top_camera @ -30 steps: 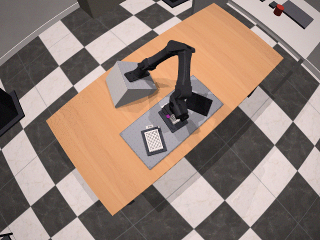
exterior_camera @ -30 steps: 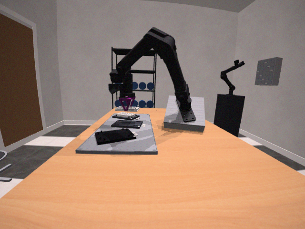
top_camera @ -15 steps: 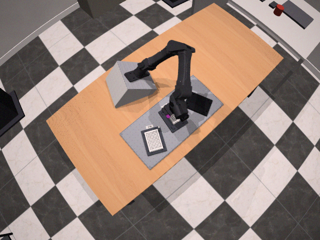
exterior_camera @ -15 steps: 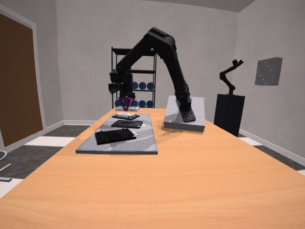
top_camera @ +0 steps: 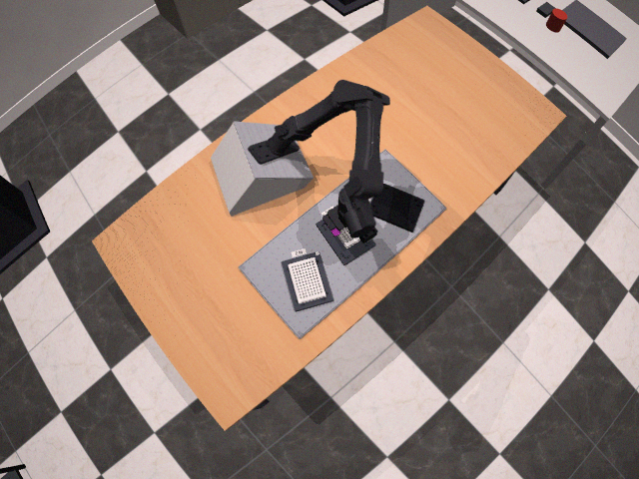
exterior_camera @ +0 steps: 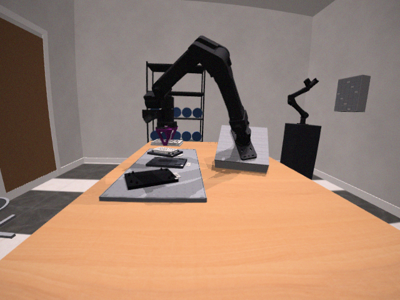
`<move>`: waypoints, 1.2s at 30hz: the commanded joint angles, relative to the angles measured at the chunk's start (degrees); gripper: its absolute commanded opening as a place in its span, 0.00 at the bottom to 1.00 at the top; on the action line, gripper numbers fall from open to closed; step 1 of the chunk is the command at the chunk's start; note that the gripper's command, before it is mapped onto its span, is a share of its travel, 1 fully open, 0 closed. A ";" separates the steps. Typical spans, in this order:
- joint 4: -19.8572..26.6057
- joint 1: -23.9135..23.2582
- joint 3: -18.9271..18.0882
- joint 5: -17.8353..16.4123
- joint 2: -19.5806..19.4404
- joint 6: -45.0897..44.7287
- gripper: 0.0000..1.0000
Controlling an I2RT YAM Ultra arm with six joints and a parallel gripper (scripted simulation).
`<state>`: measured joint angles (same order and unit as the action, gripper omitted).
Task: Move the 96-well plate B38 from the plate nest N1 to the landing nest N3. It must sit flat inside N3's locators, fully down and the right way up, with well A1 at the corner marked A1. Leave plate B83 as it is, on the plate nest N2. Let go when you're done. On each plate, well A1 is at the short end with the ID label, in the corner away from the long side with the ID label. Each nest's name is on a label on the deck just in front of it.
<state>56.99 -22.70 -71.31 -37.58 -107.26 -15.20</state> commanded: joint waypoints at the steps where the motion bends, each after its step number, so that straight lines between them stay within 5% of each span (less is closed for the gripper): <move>1: -0.02 -0.72 -0.30 -0.06 0.32 0.02 0.00; 36: -1.29 -0.13 0.32 -0.09 0.12 0.75 0.00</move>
<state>56.58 -22.65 -71.11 -37.58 -107.35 -14.94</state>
